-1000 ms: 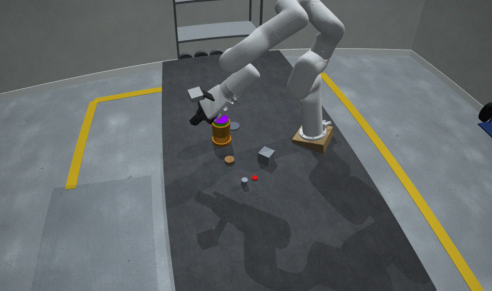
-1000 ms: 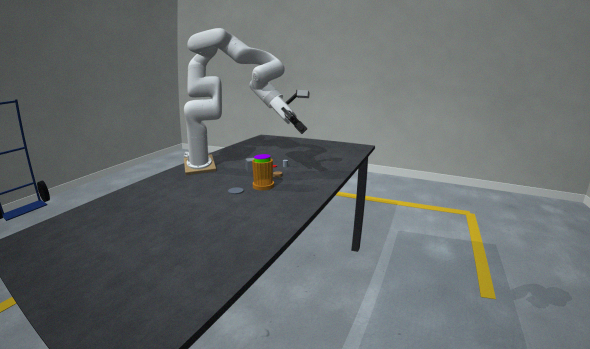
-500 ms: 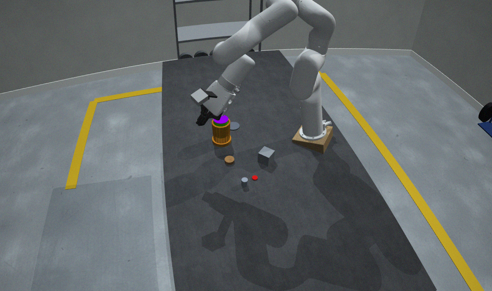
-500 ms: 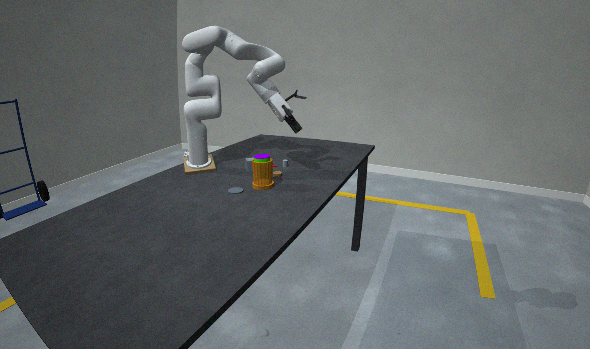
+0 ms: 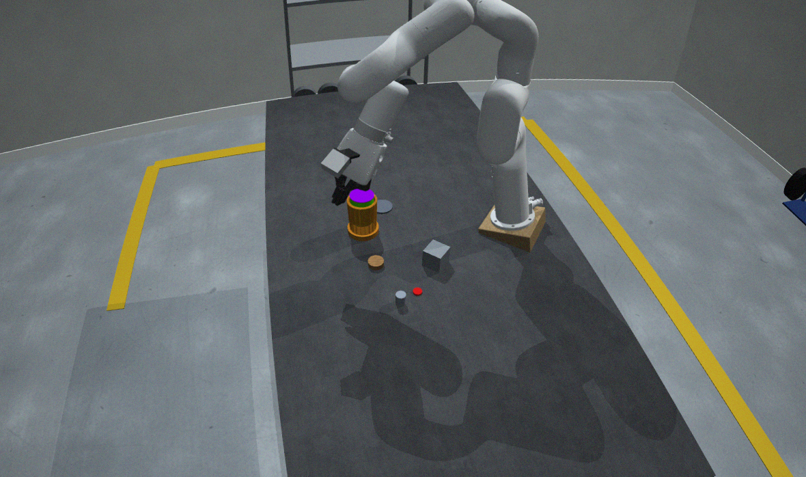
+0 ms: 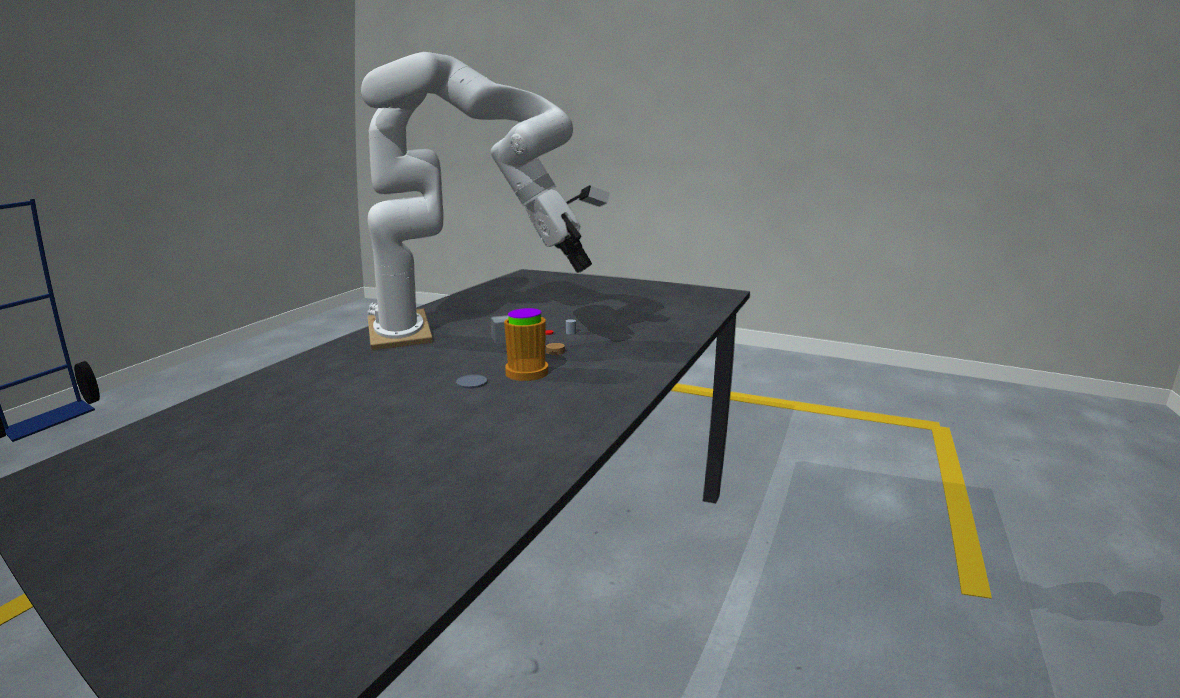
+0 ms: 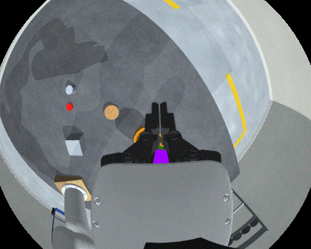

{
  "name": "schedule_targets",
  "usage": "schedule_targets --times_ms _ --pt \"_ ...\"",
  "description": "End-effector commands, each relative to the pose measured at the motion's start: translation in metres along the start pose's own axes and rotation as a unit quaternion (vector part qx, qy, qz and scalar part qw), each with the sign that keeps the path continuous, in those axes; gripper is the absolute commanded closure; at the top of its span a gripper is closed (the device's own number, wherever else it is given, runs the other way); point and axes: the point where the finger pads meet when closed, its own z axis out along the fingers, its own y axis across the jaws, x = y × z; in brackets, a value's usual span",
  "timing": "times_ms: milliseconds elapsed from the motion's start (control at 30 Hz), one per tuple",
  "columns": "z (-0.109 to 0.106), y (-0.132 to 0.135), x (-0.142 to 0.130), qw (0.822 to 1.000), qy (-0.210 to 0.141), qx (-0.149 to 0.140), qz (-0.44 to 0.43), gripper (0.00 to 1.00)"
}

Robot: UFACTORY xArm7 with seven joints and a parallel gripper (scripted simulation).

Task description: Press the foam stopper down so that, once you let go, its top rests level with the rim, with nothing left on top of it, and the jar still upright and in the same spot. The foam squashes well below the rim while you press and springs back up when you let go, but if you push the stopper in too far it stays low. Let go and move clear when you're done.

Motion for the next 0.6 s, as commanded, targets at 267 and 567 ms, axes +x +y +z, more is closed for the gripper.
schedule_targets --times_ms 267,567 --pt "-0.003 -0.003 -0.018 0.997 -0.018 0.041 -0.059 1.0" --pt "-0.003 -0.003 -0.018 0.997 -0.018 0.041 -0.059 1.0"
